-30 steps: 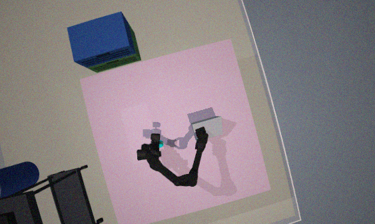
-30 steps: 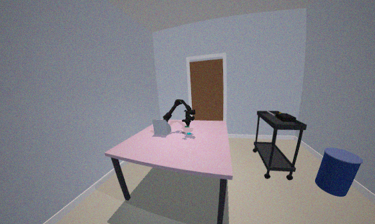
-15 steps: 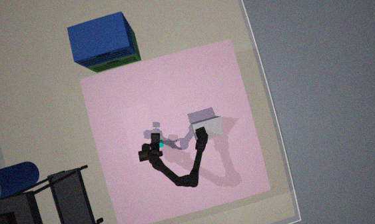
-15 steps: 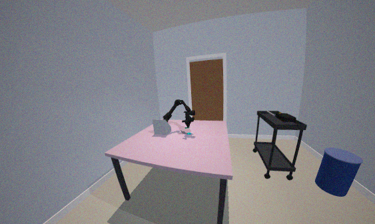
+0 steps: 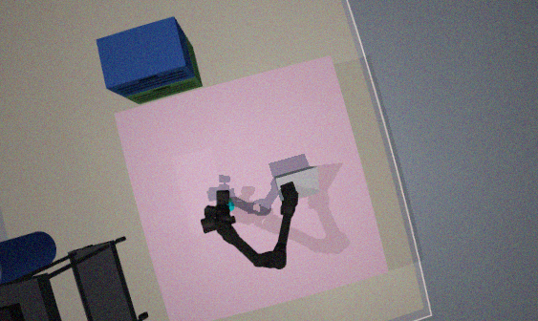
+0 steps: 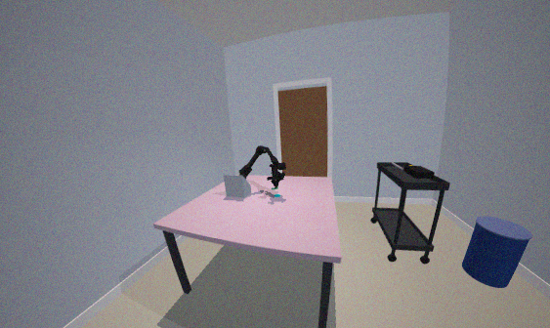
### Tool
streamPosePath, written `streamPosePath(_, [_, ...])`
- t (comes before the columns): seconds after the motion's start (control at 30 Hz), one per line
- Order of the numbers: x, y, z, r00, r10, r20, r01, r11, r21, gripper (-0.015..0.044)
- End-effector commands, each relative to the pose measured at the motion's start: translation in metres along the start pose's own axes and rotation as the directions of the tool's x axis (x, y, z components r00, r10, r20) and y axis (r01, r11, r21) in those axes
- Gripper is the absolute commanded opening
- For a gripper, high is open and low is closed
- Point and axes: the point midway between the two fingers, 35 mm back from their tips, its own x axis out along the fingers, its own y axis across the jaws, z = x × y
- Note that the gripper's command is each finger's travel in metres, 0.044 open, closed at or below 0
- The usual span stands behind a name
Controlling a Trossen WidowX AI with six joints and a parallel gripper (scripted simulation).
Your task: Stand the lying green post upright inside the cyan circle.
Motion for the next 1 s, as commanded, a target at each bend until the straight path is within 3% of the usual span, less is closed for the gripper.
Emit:
streamPosePath(0.0, [0.003, -0.001, -0.001, 1.000, -0.017, 0.021, 0.017, 1.000, 0.002, 0.0023])
streamPosePath(0.97, [0.015, 0.000, 0.003, 0.977, -0.092, 0.192, 0.094, 0.996, 0.002, 0.0023])
